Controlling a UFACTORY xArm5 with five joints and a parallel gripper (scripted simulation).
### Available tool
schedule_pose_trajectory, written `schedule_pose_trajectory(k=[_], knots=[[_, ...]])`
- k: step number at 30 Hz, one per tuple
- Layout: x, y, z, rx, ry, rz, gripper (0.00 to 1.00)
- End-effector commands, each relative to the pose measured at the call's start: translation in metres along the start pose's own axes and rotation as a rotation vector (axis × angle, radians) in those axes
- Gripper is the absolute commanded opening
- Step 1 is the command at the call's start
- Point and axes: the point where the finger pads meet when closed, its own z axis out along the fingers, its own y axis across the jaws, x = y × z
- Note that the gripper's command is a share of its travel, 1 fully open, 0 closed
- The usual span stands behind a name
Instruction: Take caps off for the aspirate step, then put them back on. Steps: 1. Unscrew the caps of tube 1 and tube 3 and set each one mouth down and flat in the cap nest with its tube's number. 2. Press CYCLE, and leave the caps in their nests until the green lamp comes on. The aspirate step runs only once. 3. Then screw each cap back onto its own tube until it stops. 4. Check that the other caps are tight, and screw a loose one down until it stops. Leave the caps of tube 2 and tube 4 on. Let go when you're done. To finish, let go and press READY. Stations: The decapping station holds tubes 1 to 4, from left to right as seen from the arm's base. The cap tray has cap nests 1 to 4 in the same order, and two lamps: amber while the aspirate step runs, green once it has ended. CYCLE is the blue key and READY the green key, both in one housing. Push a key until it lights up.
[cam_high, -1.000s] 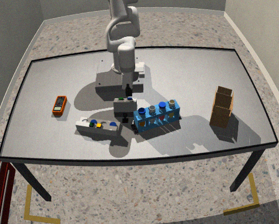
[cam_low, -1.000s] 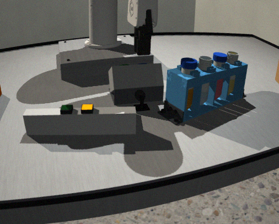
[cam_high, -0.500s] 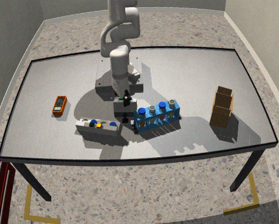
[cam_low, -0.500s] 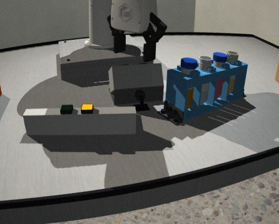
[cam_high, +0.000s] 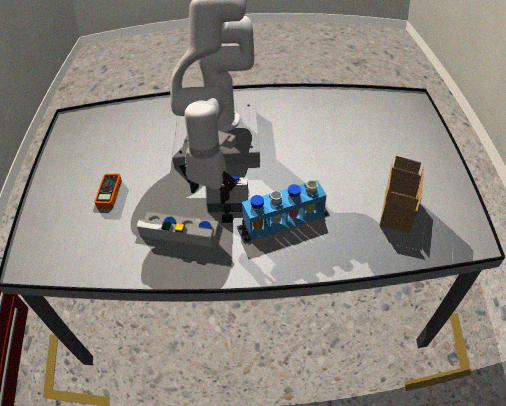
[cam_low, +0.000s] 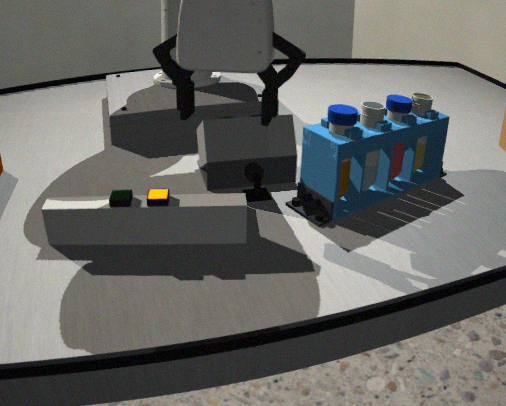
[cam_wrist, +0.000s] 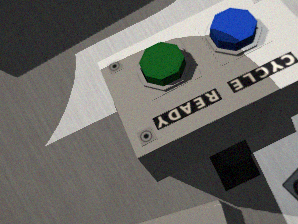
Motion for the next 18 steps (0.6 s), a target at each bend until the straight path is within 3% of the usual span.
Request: schedule_pose_trajectory(k=[1, 5, 7, 18], knots=[[-0.033, -0.002, 0.002, 0.005, 0.014, -0.279, 1.0], [-0.054, -0.004, 0.004, 0.005, 0.014, -0.284, 1.0], [-0.054, -0.004, 0.004, 0.005, 0.014, -0.284, 1.0], [-0.121, -0.012, 0.009, 0.005, 0.014, -0.284, 1.0]])
